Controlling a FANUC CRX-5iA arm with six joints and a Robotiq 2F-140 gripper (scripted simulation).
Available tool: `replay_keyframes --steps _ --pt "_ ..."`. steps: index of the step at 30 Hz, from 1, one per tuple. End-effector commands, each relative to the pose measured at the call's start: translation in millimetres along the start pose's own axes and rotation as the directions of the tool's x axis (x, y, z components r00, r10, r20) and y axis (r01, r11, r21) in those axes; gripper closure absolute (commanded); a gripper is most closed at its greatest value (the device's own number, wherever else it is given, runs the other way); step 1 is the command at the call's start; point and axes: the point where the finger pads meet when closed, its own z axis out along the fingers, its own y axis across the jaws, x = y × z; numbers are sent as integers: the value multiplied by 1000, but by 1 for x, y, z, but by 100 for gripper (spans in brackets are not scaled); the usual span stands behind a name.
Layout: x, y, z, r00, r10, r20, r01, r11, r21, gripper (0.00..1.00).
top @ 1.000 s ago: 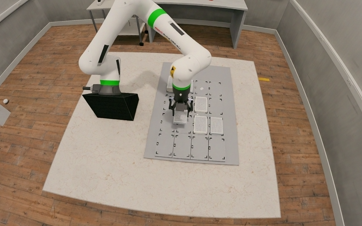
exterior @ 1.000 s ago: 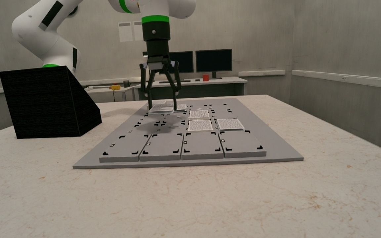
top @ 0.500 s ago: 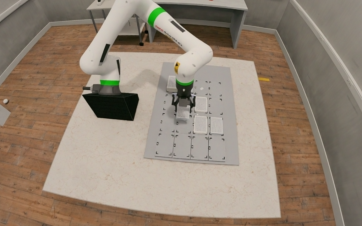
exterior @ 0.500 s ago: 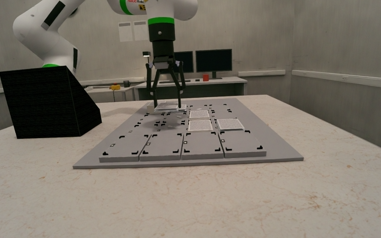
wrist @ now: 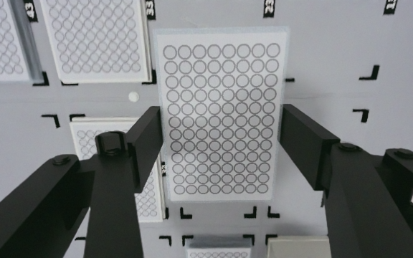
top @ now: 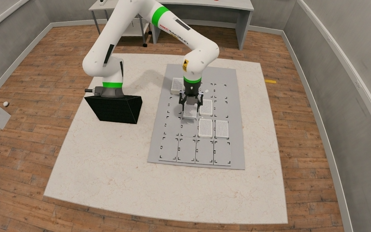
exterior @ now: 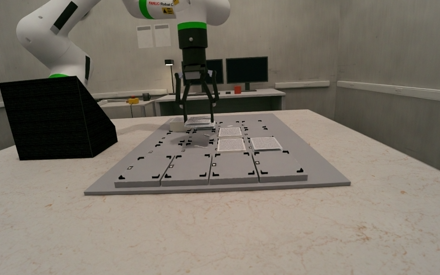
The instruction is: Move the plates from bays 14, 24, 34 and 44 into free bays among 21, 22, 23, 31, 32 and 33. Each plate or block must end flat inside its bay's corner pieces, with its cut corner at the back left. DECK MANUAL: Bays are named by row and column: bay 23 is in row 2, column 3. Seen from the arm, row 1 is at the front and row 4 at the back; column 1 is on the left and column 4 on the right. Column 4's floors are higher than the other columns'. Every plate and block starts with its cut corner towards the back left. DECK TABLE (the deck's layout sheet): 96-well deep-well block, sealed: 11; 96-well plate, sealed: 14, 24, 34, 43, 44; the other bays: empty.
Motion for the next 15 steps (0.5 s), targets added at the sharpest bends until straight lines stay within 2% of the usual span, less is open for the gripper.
replay_keyframes --steps 1,15 --pt "-8 -4 -1 1000 0 -1 0 1000 1 90" --pt "-38 -17 -1 1000 0 -1 0 1000 1 90"
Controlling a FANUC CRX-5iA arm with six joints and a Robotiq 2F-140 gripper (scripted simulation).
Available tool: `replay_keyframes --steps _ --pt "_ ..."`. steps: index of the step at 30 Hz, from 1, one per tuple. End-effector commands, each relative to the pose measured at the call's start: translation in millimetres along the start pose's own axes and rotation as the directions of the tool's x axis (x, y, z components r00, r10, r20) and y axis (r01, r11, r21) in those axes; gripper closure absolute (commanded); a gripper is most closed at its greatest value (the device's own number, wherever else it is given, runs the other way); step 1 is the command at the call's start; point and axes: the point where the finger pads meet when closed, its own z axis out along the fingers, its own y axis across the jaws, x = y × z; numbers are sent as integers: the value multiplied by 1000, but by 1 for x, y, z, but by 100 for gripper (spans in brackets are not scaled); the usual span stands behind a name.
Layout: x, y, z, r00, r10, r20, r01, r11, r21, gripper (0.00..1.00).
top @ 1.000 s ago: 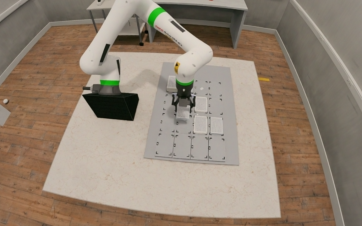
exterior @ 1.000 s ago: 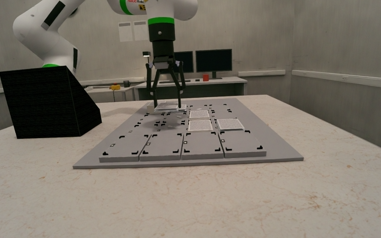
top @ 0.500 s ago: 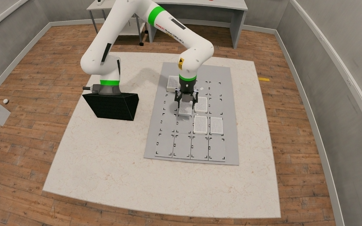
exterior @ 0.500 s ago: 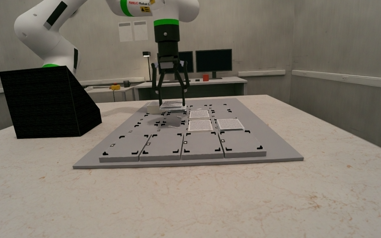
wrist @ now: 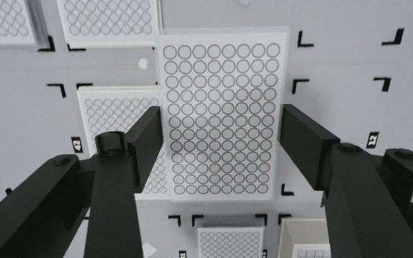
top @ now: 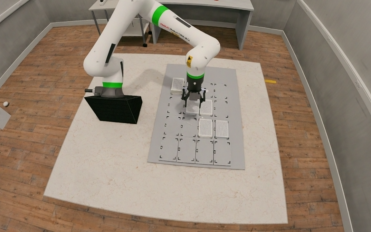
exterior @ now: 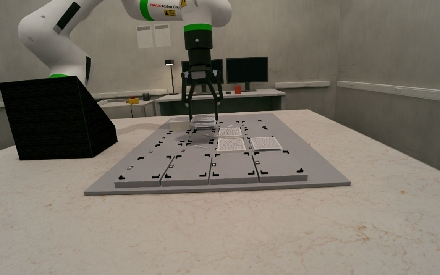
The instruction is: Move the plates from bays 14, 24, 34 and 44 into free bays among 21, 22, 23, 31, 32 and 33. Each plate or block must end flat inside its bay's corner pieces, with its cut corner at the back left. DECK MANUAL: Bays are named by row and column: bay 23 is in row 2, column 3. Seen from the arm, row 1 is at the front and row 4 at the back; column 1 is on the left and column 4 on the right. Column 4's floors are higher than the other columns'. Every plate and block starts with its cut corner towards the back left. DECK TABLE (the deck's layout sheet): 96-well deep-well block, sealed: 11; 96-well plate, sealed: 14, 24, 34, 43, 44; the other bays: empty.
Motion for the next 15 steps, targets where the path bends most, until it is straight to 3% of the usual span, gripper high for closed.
replay_keyframes --steps 1,15 --pt "-8 -4 -1 1000 0 -1 0 1000 1 90" --pt "-38 -17 -1 1000 0 -1 0 1000 2 90"
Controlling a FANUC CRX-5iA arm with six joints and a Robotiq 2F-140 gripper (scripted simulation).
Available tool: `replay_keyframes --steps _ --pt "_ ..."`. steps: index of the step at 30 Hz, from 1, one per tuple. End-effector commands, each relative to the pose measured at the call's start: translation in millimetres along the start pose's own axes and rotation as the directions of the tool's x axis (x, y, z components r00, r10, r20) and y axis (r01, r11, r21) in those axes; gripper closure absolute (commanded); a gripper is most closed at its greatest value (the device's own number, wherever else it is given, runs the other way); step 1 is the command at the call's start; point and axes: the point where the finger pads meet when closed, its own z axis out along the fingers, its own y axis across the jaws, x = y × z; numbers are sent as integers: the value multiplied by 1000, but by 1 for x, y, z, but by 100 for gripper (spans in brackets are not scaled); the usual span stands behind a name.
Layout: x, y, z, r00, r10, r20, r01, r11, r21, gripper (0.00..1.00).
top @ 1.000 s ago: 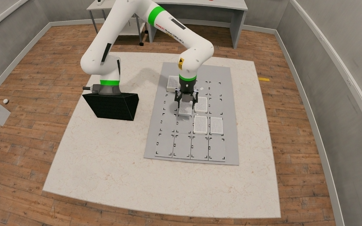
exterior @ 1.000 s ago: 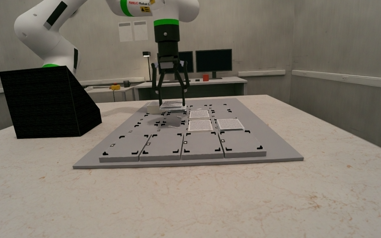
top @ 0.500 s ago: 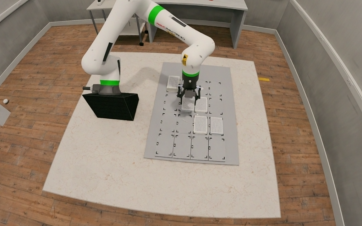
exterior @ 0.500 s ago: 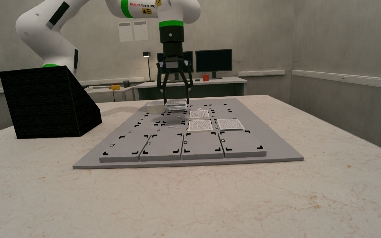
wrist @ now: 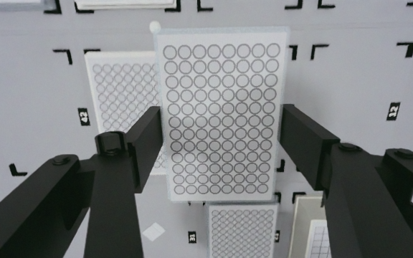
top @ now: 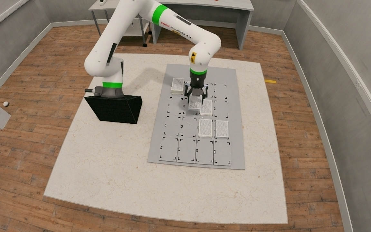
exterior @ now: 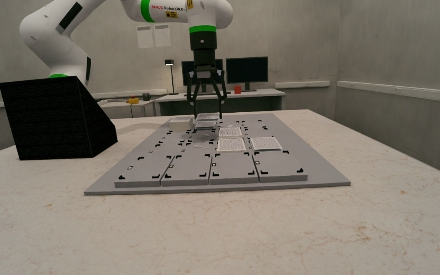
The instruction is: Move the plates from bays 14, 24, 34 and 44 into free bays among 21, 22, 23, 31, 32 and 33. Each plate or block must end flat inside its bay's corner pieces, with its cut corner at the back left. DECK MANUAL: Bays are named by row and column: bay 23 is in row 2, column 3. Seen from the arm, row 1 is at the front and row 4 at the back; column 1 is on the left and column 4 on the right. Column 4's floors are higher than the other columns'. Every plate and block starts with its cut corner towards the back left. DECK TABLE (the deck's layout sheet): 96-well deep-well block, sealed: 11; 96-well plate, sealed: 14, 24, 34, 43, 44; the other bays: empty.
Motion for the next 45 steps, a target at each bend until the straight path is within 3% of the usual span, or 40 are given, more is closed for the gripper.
replay_keyframes --steps 1,45 --pt "-8 -4 -1 1000 0 -1 0 1000 2 90" --pt "-101 -45 -1 1000 0 -1 0 1000 2 90"
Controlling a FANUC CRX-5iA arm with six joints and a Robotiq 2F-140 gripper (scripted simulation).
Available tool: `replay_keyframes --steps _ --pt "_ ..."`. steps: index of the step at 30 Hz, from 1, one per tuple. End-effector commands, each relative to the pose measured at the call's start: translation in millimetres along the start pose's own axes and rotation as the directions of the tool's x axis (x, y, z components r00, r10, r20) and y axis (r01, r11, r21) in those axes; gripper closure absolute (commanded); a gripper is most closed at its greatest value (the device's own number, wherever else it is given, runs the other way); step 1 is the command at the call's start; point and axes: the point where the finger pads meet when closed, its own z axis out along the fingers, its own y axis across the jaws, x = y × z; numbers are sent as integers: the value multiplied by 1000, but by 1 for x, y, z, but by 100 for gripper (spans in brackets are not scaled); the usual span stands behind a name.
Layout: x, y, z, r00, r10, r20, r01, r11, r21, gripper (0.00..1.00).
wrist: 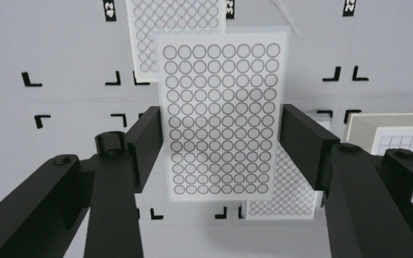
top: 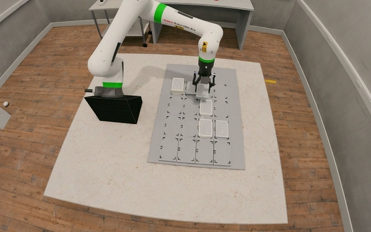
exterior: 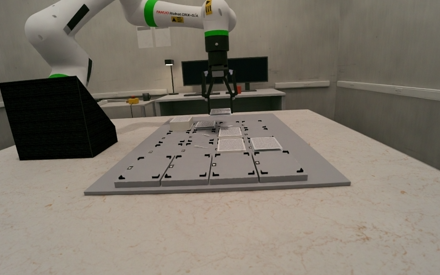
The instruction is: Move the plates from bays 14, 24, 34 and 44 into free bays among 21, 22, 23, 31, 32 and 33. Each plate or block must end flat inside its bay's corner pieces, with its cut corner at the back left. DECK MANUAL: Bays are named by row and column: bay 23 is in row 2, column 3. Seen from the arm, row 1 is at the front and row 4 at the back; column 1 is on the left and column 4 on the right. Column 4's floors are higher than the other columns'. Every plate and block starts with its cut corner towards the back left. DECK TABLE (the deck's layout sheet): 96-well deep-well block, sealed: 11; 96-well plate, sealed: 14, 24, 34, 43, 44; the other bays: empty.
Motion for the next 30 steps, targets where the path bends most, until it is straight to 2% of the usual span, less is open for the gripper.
replay_keyframes --steps 1,30 --pt "-4 -3 -1 1000 0 -1 0 1000 2 90" --pt "-70 -31 -1 1000 0 -1 0 1000 2 90"
